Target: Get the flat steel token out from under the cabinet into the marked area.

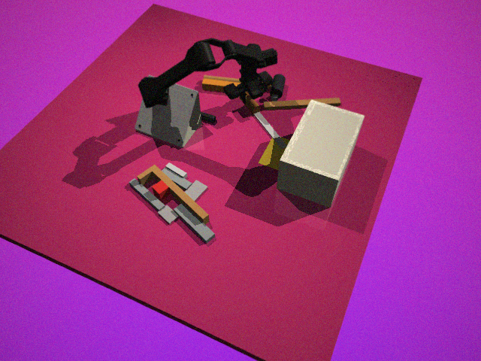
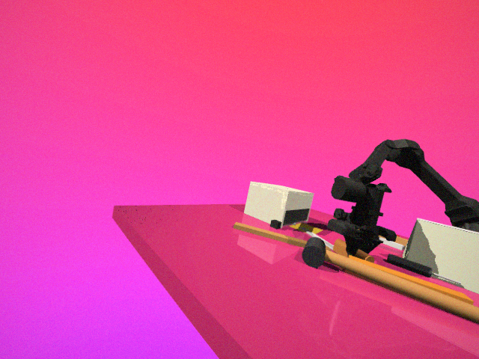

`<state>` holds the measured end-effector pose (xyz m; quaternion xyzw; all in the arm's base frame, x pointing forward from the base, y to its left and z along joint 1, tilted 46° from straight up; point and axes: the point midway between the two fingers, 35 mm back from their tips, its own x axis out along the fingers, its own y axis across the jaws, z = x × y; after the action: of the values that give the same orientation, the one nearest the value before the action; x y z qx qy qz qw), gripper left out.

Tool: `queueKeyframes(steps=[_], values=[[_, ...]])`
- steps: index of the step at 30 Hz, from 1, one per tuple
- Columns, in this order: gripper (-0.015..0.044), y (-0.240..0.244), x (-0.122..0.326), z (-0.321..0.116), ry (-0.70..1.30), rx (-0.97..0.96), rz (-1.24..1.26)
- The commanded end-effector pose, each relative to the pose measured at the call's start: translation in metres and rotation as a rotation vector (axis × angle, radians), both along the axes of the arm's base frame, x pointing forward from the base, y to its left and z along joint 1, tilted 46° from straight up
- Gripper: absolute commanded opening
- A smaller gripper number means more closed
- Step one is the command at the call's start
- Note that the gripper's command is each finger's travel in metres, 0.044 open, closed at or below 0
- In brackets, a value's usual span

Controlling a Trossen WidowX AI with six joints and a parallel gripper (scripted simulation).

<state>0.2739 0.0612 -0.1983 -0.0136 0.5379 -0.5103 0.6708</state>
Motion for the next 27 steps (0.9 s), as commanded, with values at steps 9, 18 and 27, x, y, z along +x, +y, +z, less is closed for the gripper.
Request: queueKeyframes(steps=[9,18,27], values=[[0.0000,0.010,0.003,-0.008,-0.001,0.003,0.006],[0.0000,0.015,0.004,-0.014,-0.002,0.003,0.006],[0.0000,0.021,0.006,-0.019,-0.002,0.004,0.006]])
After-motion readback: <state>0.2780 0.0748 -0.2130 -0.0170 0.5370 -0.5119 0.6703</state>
